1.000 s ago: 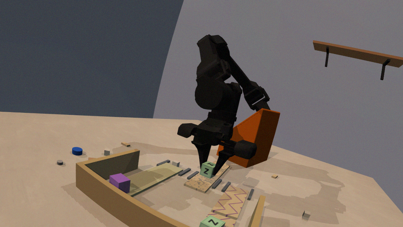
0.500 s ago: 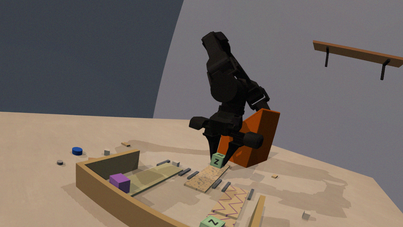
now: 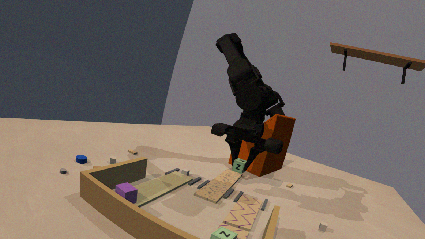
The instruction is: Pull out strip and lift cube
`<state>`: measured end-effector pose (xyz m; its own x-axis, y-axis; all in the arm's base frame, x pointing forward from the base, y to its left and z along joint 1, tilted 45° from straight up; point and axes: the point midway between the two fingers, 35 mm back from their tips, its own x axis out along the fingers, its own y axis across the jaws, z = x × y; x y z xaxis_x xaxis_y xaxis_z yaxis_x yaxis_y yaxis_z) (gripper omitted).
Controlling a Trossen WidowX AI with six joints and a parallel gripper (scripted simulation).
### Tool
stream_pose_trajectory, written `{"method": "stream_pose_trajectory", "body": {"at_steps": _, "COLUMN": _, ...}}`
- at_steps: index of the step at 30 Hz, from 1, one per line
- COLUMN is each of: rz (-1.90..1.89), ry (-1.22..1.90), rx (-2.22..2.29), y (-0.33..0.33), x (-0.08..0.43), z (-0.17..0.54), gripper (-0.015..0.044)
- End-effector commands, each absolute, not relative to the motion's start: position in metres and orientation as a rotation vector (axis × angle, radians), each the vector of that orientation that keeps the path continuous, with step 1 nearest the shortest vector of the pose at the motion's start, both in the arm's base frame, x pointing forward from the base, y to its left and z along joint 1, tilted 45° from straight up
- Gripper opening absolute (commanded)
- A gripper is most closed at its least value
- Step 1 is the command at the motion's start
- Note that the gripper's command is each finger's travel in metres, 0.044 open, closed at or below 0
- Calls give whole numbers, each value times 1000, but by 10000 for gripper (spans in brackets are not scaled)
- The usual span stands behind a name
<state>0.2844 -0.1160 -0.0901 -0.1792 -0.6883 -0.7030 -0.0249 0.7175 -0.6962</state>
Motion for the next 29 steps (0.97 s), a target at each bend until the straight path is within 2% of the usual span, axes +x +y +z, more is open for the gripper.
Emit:
{"method": "stream_pose_trajectory", "body": {"at_steps": 1, "rz": -657, "ry": 1654, "rx": -571, "y": -112, "x": 282, "z": -86, "gripper": 0}}
{"method": "stream_pose_trajectory", "body": {"at_steps": 7, "rz": -656, "ry": 1654, "rx": -570, "y": -91, "x": 288, "z": -64, "gripper": 0}}
{"method": "stream_pose_trajectory", "body": {"at_steps": 29, "rz": -656, "ry": 1654, "rx": -570, "y": -90, "x": 288, "z": -63, "gripper": 0}}
